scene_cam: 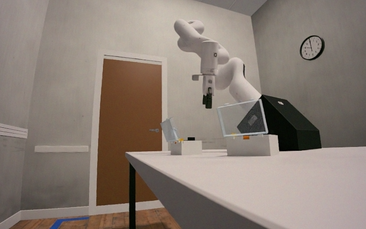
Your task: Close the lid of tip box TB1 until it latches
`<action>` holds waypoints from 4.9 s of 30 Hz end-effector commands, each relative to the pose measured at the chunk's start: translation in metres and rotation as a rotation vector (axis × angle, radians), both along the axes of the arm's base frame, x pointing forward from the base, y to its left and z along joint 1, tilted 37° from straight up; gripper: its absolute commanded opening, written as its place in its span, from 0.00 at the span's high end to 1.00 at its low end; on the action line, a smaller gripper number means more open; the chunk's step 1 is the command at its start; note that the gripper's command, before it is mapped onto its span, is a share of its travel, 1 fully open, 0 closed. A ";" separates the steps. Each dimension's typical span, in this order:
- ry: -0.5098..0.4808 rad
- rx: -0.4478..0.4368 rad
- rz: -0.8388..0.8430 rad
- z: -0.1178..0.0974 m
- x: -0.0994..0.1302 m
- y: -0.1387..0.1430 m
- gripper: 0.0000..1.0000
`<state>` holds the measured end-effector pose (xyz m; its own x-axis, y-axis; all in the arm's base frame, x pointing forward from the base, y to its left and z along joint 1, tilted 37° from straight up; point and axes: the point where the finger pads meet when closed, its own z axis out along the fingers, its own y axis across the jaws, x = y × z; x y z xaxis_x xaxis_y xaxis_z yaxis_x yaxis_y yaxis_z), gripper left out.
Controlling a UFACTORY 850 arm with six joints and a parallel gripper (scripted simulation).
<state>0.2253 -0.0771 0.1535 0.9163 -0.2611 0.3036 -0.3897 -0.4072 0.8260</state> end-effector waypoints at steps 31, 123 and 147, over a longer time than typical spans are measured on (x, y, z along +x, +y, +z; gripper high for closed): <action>-0.829 0.093 -0.375 0.008 -0.026 -0.022 0.00; -1.049 0.133 -0.511 -0.151 -0.019 -0.146 0.00; -1.049 0.133 -0.511 -0.151 -0.019 -0.146 0.00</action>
